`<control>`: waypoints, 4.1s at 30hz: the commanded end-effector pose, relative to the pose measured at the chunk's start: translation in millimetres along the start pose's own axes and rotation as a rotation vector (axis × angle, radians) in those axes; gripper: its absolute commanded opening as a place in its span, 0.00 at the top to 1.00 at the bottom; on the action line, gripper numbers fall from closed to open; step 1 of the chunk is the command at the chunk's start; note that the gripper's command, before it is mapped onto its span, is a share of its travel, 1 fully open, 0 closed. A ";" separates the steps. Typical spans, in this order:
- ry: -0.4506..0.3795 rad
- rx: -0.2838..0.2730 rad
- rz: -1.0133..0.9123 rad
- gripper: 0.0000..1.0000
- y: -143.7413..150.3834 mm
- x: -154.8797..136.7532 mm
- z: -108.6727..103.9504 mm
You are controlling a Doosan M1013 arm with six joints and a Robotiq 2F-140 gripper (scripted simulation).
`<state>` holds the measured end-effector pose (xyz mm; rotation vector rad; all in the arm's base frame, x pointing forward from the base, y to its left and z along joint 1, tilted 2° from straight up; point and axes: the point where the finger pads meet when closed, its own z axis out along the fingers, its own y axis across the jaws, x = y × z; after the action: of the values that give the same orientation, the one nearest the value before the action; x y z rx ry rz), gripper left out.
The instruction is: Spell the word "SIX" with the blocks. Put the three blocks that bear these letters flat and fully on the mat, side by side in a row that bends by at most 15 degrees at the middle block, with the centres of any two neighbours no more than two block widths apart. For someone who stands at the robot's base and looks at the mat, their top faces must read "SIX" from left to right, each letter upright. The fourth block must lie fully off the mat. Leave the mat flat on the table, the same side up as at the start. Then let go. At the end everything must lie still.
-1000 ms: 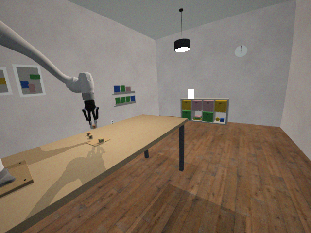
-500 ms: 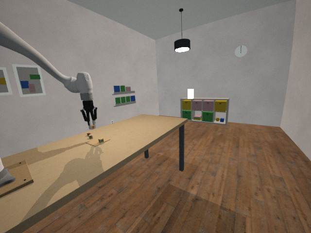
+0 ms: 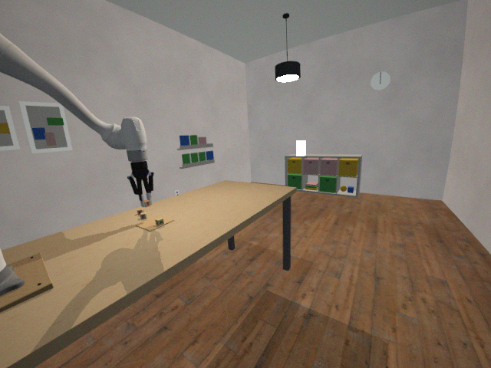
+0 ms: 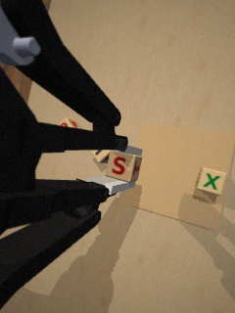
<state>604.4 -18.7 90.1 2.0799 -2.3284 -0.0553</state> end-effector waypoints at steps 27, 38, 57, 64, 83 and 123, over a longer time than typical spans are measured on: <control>-0.002 -0.002 -0.004 0.84 1.0 -0.1 81.4; -0.002 -0.002 -0.004 0.84 1.0 -0.1 81.4; -0.002 -0.002 -0.004 0.84 1.0 -0.1 81.4; -0.002 -0.002 -0.005 0.84 1.0 -0.1 81.4; -0.002 -0.002 -0.007 0.84 0.0 -1.6 81.4; -0.002 -0.002 -0.008 0.84 -1.2 -2.5 81.4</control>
<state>601.1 -17.3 8.9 2.0823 -2.3223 -0.0573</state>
